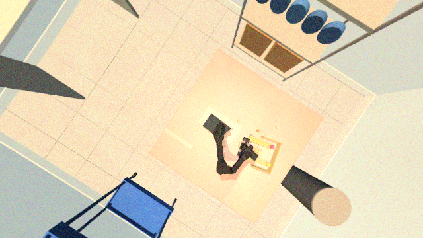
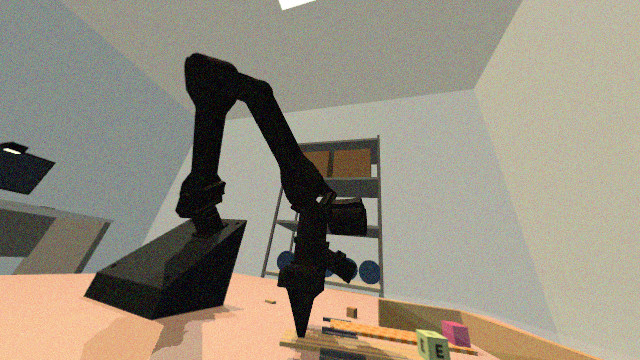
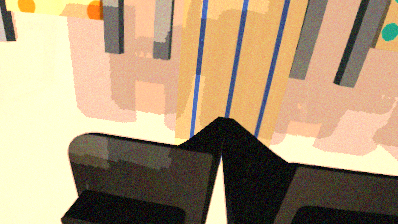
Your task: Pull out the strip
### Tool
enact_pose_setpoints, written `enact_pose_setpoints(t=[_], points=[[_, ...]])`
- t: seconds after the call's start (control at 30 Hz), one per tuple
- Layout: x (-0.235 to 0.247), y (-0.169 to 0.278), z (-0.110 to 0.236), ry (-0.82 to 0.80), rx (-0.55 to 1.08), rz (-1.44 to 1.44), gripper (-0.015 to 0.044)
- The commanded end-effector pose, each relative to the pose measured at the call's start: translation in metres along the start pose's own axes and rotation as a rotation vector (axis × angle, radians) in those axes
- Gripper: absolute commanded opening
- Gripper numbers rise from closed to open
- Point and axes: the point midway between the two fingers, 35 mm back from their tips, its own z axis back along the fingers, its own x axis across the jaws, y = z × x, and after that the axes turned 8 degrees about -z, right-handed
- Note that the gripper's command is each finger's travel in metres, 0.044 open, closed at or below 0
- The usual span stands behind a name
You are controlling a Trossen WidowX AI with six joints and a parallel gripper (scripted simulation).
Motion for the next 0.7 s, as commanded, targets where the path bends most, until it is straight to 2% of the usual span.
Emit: enact_pose_setpoints(t=[0.0, 0.67], points=[[-0.002, 0.016, -0.006, -0.001, 0.029, 0.004, 0.0], [-0.006, 0.044, -0.005, -0.001, 0.03, 0.006, 0.0]])
